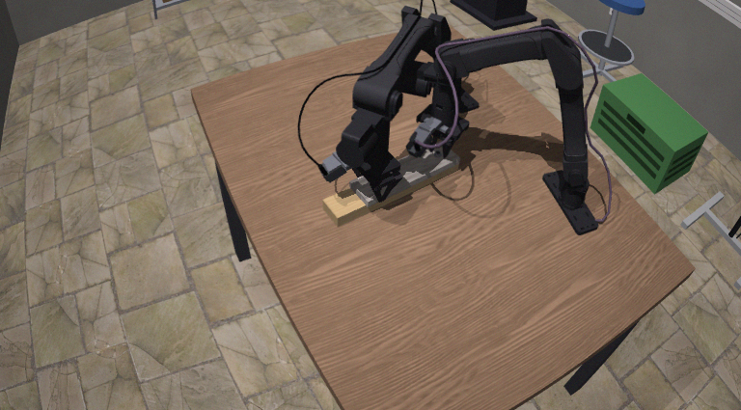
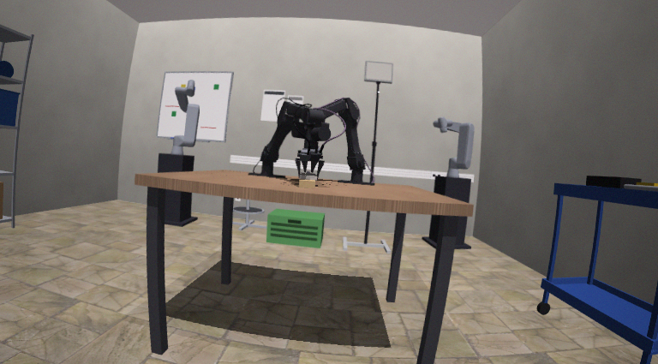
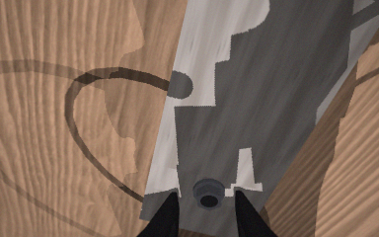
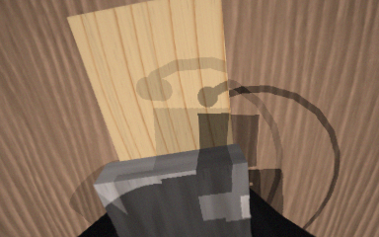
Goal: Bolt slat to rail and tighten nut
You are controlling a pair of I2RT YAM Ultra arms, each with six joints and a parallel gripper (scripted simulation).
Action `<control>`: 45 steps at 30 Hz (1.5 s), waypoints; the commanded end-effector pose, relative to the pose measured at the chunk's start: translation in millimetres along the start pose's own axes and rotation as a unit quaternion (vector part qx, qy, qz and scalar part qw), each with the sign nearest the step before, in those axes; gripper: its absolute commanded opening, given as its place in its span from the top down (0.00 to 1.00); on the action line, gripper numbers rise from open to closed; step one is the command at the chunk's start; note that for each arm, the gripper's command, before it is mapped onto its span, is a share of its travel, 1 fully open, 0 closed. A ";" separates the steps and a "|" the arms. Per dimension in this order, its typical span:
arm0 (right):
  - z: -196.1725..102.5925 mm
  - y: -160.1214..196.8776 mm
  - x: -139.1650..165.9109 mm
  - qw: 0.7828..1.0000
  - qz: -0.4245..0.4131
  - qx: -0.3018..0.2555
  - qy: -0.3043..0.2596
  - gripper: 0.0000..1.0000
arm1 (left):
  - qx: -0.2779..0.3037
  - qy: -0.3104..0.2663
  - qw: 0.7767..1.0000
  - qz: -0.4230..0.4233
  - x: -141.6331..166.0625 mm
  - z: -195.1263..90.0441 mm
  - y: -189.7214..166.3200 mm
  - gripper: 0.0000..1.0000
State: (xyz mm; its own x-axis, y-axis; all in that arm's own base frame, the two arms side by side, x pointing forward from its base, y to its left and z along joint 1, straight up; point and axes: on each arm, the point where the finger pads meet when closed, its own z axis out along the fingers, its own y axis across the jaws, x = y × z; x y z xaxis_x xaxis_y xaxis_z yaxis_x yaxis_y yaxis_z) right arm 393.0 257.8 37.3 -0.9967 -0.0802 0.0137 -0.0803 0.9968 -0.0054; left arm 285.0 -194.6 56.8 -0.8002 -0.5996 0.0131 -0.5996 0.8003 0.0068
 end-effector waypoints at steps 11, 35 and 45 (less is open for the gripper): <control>-5.6 0.9 -1.8 1.000 0.000 -0.004 -0.007 0.28 | 0.010 -0.009 1.000 -0.004 -3.3 -8.5 -3.6 0.66; -5.6 0.9 -1.8 1.000 0.000 -0.004 -0.007 0.28 | 0.009 -0.009 1.000 -0.004 -3.4 -2.3 -3.7 0.66; -5.6 0.9 -1.8 1.000 0.000 -0.004 -0.007 0.28 | 0.009 -0.009 1.000 -0.004 -3.4 -0.1 -3.8 0.66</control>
State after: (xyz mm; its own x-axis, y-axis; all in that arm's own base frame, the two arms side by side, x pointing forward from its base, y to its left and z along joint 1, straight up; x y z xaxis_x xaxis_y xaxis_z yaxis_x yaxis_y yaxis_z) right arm 393.0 257.8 37.3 -0.9967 -0.0802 0.0137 -0.0803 0.9968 -0.0054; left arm 287.5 -196.3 56.8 -0.7998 -0.6003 0.0092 -0.6003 0.7998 -0.0046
